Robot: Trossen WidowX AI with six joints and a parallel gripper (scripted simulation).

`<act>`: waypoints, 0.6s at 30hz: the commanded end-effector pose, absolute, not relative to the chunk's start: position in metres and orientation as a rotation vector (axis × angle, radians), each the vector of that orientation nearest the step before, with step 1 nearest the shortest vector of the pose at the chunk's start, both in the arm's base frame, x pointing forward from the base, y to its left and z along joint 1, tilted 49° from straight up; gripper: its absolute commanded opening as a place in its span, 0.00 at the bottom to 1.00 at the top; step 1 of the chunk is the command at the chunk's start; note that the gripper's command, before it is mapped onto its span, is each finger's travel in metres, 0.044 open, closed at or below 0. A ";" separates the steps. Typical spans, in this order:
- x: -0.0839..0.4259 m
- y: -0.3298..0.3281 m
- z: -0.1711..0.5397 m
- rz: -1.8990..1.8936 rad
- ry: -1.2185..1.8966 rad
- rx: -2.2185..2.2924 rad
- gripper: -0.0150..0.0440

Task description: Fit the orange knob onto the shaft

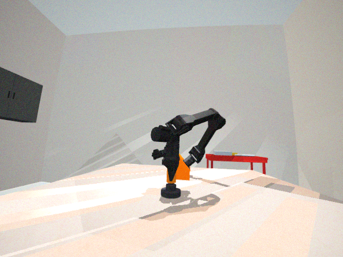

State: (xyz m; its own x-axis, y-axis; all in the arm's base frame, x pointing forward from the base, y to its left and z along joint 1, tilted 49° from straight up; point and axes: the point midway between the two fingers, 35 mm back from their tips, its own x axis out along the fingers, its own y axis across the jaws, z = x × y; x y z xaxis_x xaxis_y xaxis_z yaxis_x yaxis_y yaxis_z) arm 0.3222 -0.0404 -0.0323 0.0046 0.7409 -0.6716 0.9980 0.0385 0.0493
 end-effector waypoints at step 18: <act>0.322 -0.034 -0.038 -0.626 1.789 1.754 0.30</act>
